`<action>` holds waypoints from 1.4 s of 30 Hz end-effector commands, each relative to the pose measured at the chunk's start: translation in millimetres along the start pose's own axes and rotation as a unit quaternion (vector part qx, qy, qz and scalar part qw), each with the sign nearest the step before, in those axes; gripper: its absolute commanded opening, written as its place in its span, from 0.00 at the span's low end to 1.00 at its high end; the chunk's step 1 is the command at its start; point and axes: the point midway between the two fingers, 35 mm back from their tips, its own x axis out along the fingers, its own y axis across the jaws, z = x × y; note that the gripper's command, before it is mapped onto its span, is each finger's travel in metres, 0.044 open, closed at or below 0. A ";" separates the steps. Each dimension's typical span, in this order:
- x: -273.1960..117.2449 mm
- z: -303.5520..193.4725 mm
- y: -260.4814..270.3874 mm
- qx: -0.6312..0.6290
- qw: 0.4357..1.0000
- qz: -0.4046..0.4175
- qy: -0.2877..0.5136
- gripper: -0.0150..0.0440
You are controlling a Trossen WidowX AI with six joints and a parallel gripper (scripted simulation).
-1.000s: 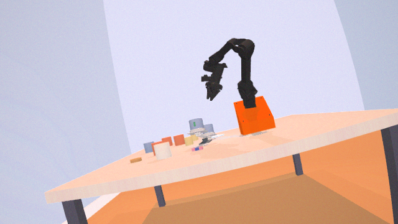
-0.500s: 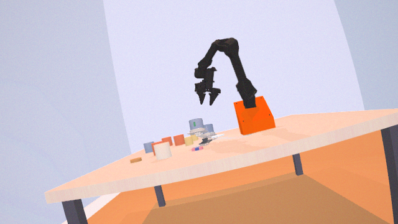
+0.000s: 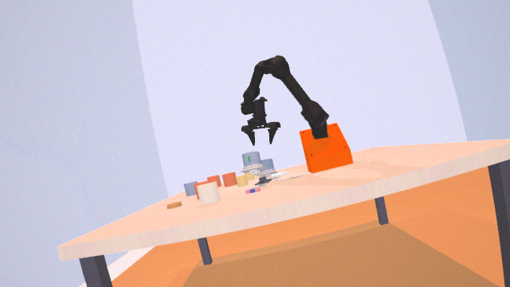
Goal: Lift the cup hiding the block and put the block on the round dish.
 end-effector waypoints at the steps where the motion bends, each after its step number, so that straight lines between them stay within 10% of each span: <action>1: 17.1 -11.0 -9.8 -0.063 0.998 0.027 0.008 1.00; 42: 87.9 -29.6 -14.8 -0.159 0.985 0.068 0.012 1.00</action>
